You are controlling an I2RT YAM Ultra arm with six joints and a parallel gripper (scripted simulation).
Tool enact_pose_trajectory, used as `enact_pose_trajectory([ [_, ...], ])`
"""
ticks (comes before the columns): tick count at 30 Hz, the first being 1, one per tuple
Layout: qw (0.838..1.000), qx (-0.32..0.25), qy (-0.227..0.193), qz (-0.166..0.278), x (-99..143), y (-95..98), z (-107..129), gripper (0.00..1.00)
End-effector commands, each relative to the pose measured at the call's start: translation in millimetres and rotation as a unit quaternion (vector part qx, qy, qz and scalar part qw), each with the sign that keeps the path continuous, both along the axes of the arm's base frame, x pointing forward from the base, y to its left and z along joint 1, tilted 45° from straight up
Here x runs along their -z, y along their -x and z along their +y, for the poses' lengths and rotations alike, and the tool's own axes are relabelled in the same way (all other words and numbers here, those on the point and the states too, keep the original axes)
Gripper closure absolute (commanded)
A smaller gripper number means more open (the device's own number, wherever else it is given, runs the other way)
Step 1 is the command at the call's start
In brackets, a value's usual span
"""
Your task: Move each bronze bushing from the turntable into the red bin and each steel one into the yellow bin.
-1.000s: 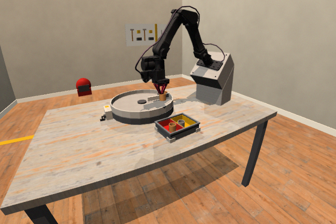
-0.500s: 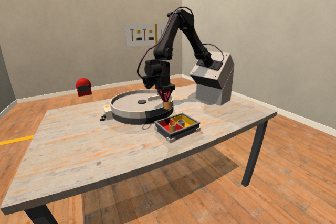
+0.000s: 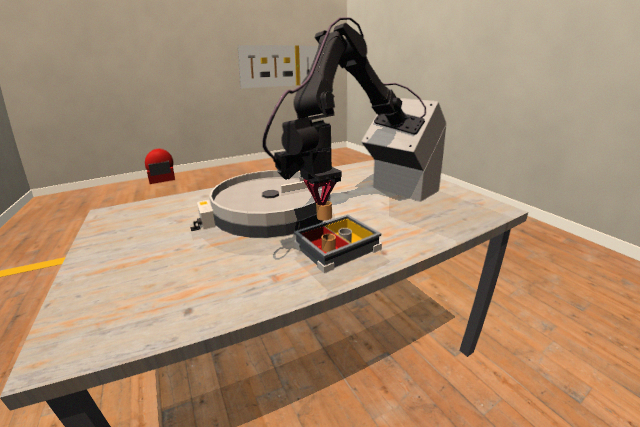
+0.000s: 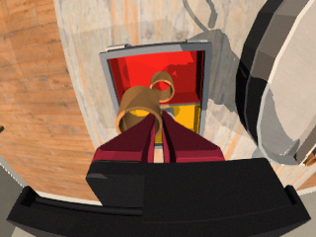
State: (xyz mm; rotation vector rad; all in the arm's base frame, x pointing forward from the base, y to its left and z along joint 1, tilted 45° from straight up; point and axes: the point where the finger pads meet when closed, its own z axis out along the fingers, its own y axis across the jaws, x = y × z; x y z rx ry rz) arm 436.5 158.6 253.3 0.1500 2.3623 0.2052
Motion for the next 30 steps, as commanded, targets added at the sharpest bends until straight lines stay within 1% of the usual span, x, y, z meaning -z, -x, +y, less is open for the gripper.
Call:
enact_pose_trajectory([
  [1, 1.000, 0.010, 0.000, -0.007, -15.2, 1.8, 8.4, 1.00],
  [3, 1.000, 0.010, 0.000, -0.007, -16.9, 1.0, 12.2, 1.00],
  [5, 1.000, 0.010, -0.004, -0.014, -25.1, 2.5, 14.0, 1.00],
  [8, 1.000, 0.010, -0.001, -0.010, -21.4, 0.4, 17.8, 1.00],
  [11, 1.000, 0.010, -0.004, -0.014, -26.9, 1.5, 18.7, 1.00],
  [17, 1.000, 0.009, -0.001, -0.012, -24.4, 0.5, 19.9, 1.00],
  [20, 1.000, 0.008, -0.005, -0.020, -30.0, 0.4, 19.9, 1.00],
  [30, 1.000, 0.008, -0.006, -0.021, -30.7, 0.3, 20.0, 1.00],
])
